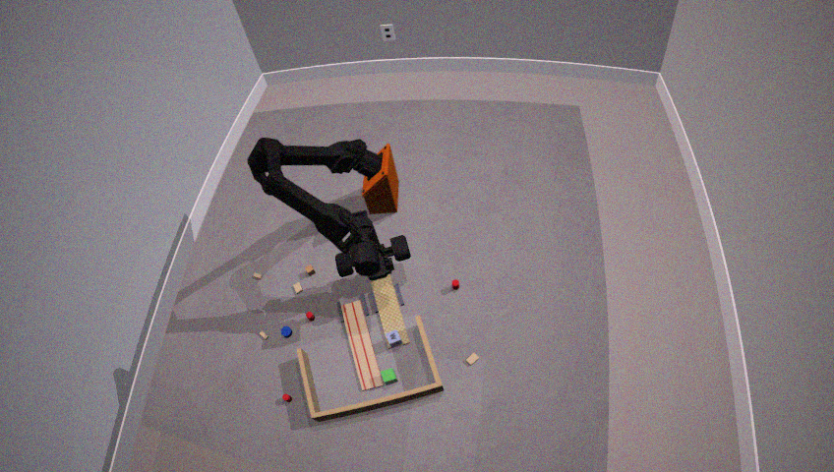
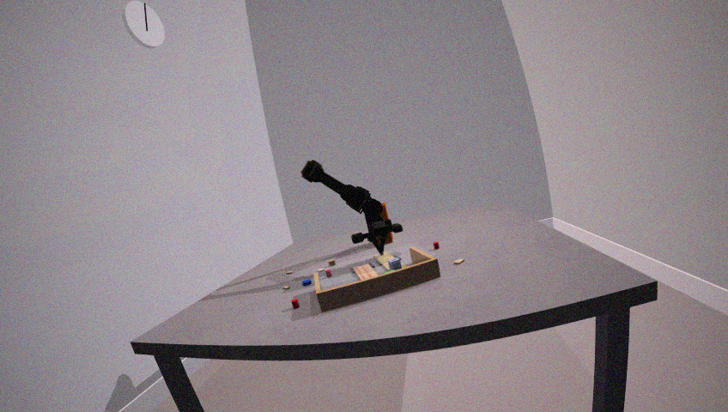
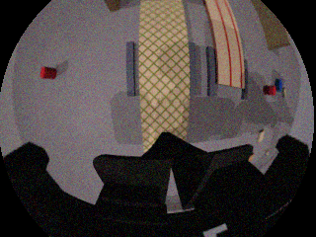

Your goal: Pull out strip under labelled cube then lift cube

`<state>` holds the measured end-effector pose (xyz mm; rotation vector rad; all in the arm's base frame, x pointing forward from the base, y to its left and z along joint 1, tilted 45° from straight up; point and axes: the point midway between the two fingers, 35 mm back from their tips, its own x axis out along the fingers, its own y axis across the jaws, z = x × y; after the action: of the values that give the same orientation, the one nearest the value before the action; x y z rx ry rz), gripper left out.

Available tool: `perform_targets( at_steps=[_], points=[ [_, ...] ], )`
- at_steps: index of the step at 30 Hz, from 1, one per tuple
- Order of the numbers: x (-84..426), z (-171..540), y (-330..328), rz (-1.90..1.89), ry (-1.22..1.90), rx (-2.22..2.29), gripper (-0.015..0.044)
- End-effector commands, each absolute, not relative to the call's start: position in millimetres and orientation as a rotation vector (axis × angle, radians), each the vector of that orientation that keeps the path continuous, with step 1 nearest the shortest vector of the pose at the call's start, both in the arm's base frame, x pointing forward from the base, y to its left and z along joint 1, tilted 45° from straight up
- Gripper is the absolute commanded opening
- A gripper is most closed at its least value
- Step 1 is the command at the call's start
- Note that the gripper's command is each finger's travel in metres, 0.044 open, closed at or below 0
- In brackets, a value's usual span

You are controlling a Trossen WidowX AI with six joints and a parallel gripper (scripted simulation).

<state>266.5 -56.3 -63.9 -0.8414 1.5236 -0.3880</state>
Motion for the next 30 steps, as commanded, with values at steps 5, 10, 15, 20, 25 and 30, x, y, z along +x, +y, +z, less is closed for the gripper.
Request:
perform_targets(
  at_steps=[5, 10, 15, 20, 25, 30],
  points=[
    [246, -63, -65, -0.394, 1.554, -0.846, 0.0000],
    [239, -62, -67, -0.394, 1.554, -0.847, 0.0000],
    [232, -61, -68, -0.394, 1.554, -0.847, 0.0000],
    [226, -60, -70, -0.394, 1.555, -0.847, 0.0000],
    [219, -58, -71, -0.394, 1.555, -0.847, 0.0000],
    [213, -57, -73, -0.394, 1.555, -0.847, 0.0000]
  ],
)
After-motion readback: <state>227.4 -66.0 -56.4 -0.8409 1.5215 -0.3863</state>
